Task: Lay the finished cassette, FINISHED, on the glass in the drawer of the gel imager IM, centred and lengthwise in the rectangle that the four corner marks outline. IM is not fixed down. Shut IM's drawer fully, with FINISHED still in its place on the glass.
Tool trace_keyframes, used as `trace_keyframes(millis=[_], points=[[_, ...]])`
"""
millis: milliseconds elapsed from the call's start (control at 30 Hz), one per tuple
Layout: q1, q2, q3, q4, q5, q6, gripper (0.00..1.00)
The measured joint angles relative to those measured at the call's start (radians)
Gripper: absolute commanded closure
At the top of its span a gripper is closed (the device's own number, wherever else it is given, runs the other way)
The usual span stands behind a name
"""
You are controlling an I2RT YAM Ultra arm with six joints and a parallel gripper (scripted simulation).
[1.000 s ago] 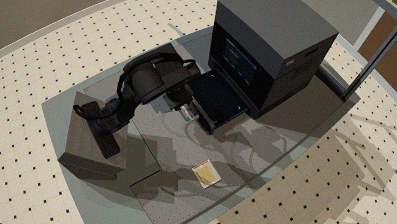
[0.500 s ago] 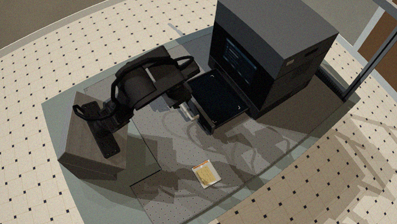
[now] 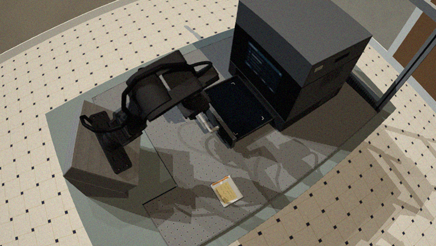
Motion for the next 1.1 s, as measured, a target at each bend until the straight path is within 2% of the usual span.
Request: trace_keyframes(millis=[933,1100], points=[[0.0,0.0,-0.002,0.0,0.002,0.006,0.65],[0.018,-0.031,-0.063,0.0,0.023,0.107,0.65]])
